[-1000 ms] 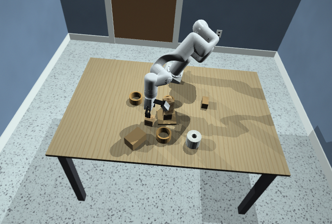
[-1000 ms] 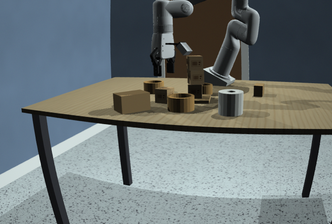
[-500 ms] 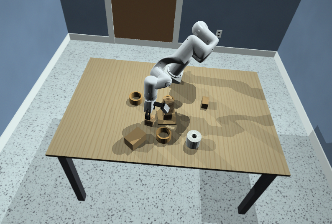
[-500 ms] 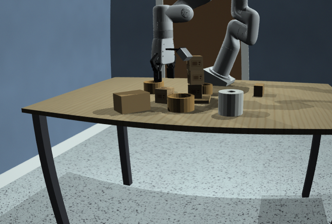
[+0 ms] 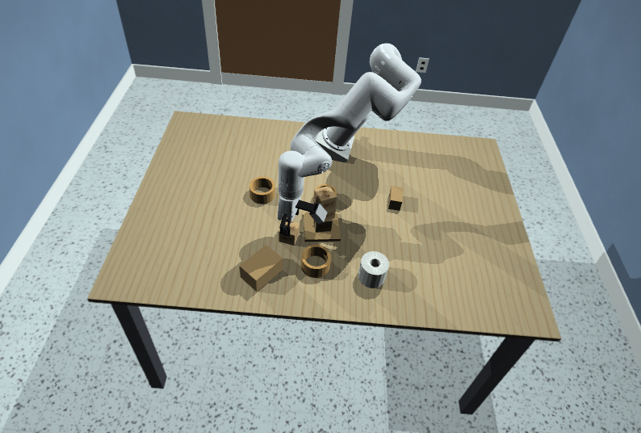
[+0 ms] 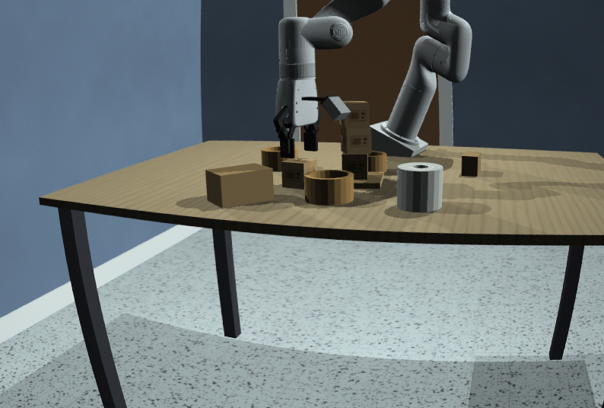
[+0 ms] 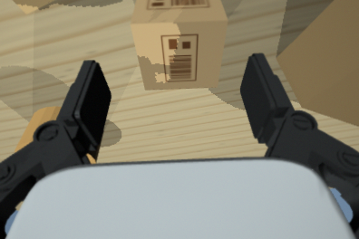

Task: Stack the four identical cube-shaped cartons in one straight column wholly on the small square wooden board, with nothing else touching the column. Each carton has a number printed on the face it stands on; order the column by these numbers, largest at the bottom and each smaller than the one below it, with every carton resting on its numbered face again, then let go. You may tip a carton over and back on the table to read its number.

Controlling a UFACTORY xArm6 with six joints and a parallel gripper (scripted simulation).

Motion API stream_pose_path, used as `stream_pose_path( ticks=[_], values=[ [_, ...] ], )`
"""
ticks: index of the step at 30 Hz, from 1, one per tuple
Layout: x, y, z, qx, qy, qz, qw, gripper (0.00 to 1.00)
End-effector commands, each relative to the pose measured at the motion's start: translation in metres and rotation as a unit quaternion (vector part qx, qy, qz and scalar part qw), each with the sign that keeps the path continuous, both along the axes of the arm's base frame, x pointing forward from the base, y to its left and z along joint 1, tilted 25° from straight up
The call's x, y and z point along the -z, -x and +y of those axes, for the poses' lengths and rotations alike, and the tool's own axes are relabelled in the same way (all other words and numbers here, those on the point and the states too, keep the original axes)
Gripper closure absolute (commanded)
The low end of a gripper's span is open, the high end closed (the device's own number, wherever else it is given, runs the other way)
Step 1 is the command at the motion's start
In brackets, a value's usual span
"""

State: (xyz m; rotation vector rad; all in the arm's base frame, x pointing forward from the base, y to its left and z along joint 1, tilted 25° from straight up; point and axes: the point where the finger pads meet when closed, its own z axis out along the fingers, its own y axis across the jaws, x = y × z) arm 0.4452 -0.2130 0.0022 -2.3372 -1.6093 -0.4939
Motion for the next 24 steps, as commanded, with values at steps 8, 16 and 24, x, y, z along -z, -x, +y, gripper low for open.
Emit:
stream_pose_path(
  ticks=[8, 16, 24],
  values=[
    [0.01, -0.003, 0.004, 0.0, 0.001, -0.002, 1.0, 0.0],
    [0.016, -0.004, 0.006, 0.0, 0.001, -0.002, 1.0, 0.0],
    [0.022, -0.005, 0.009, 0.0, 0.001, -0.002, 1.0, 0.0]
  ],
)
